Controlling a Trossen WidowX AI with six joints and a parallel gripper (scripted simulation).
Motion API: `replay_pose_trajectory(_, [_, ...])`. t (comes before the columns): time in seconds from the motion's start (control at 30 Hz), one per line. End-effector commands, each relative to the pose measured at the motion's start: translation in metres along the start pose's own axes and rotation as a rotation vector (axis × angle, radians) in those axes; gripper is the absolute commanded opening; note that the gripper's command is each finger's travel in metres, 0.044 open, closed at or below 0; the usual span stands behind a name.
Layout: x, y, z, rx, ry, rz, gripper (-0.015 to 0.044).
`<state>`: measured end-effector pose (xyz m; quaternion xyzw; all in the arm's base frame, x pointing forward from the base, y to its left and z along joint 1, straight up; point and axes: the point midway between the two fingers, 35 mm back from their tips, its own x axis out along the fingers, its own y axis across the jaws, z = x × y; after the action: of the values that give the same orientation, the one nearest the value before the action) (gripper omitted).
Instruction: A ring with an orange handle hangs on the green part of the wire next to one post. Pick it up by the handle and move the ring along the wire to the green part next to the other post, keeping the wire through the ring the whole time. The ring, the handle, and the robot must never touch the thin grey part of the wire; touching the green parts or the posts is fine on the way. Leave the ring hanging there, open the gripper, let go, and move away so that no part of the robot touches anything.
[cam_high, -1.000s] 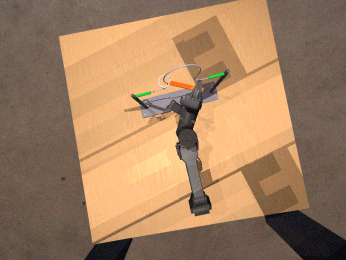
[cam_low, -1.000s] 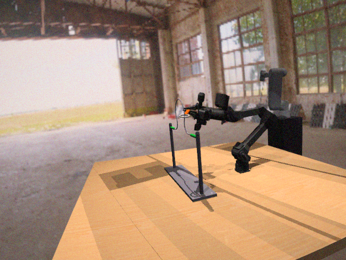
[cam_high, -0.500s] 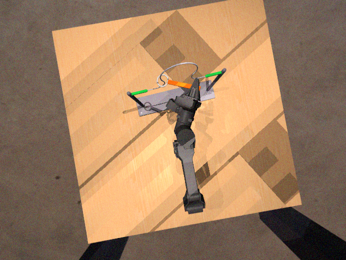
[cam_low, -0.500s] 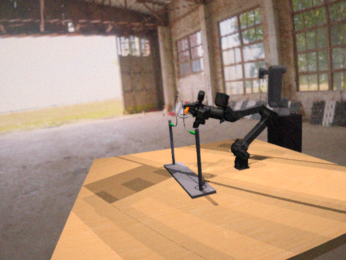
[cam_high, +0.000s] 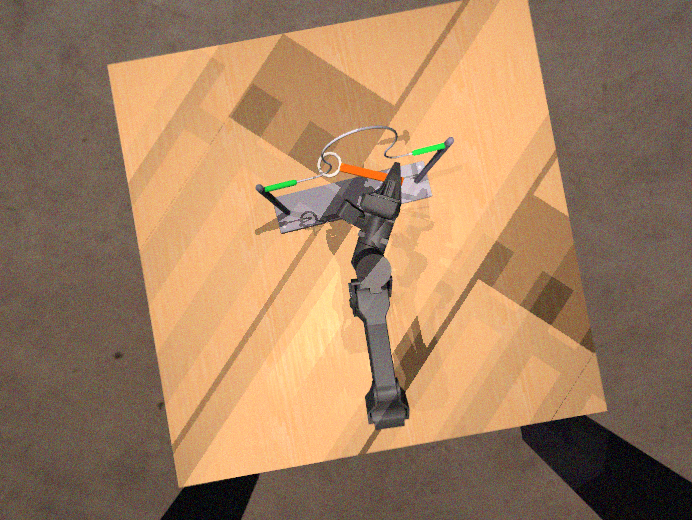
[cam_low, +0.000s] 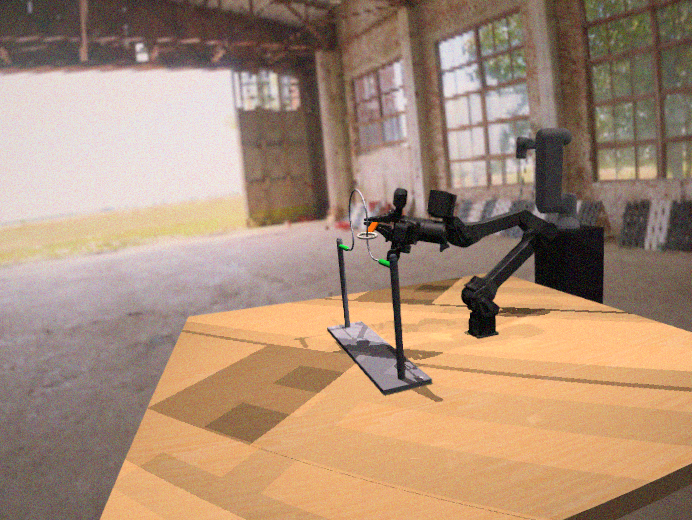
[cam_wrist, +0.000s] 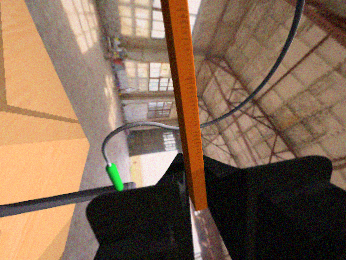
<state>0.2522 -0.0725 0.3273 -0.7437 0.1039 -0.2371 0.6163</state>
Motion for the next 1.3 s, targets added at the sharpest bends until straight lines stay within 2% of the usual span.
replay_pose_trajectory(0.0, [-0.001, 0.011, 0.0, 0.051, 0.01, 0.035, -0.015])
replay_pose_trajectory(0.6, [-0.018, 0.069, 0.013, 0.405, 0.055, 0.26, -0.015])
replay_pose_trajectory(1.27, [-0.05, 0.119, 0.054, 0.828, 0.108, 0.528, -0.015])
